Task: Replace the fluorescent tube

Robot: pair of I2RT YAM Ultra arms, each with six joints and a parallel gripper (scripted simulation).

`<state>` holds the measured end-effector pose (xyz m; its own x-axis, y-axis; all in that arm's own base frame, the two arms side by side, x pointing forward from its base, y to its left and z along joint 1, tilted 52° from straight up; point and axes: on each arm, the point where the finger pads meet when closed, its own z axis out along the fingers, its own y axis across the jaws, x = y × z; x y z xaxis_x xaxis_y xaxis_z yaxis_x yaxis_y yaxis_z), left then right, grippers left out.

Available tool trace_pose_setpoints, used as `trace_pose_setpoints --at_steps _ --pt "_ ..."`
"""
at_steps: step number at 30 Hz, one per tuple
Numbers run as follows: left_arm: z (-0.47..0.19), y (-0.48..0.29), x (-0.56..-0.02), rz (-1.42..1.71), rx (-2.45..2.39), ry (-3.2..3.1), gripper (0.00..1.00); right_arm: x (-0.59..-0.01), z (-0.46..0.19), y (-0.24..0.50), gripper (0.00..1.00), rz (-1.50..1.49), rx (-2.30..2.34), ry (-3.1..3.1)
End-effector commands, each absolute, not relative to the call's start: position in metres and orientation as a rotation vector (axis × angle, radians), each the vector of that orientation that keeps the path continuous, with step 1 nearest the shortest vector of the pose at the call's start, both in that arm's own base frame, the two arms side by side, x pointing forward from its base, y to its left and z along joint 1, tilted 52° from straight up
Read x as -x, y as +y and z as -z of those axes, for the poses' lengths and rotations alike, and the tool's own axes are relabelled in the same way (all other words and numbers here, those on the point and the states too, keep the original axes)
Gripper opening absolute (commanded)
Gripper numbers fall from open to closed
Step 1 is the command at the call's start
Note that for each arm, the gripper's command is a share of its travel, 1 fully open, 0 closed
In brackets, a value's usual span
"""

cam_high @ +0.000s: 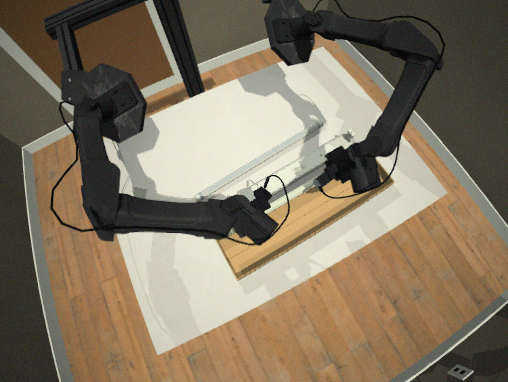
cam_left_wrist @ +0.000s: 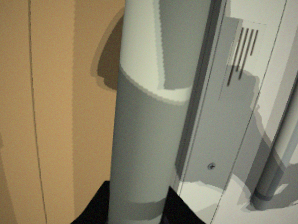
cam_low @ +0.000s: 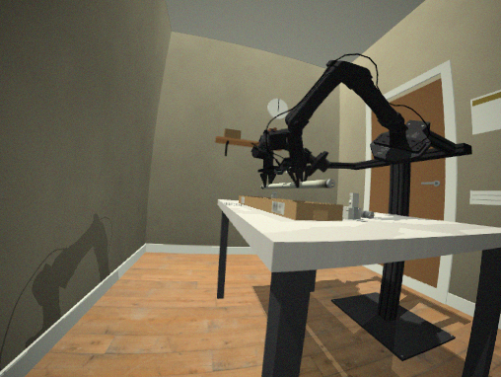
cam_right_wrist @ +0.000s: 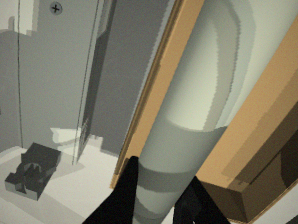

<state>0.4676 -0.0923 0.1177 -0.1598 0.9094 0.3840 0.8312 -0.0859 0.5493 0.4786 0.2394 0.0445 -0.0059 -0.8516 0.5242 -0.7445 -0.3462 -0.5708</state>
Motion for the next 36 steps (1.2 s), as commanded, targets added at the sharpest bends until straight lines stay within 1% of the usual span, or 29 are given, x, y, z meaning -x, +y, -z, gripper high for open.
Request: trace_pose_setpoints --at_steps 1,3,10,12,16,20,27,29,33,36 --pt "-0.130 -0.112 -0.468 -1.031 -1.967 1.988 0.11 -0.474 -0.038 0.256 0.11 1.233 2.152 1.689" --pt "-0.120 -0.112 -0.469 -1.024 -2.005 1.999 0.11 -0.477 -0.032 0.249 0.11 1.240 2.185 1.701" --pt "-0.143 -0.113 -0.473 -1.034 -1.955 1.981 0.11 -0.479 -0.041 0.259 0.11 1.232 2.158 1.694" --pt "-0.124 -0.113 -0.474 -1.025 -2.000 2.001 0.11 -0.480 -0.039 0.256 0.11 1.234 2.161 1.702" --pt "-0.137 -0.113 -0.476 -1.031 -1.973 1.988 0.11 -0.482 -0.044 0.261 0.11 1.232 2.148 1.691" --pt "-0.128 -0.114 -0.477 -1.024 -2.007 1.998 0.11 -0.484 -0.041 0.256 0.11 1.237 2.179 1.697" --pt "-0.153 -0.114 -0.481 -1.034 -1.958 1.979 0.11 -0.486 -0.048 0.266 0.11 1.229 2.157 1.691" --pt "-0.133 -0.115 -0.482 -1.025 -2.006 1.997 0.11 -0.488 -0.047 0.263 0.11 1.231 2.160 1.699" --pt "-0.145 -0.115 -0.484 -1.030 -1.979 1.988 0.11 -0.492 -0.050 0.266 0.11 1.230 2.146 1.695" --pt "-0.139 -0.114 -0.485 -1.026 -2.003 1.999 0.11 -0.493 -0.050 0.260 0.11 1.234 2.164 1.708"
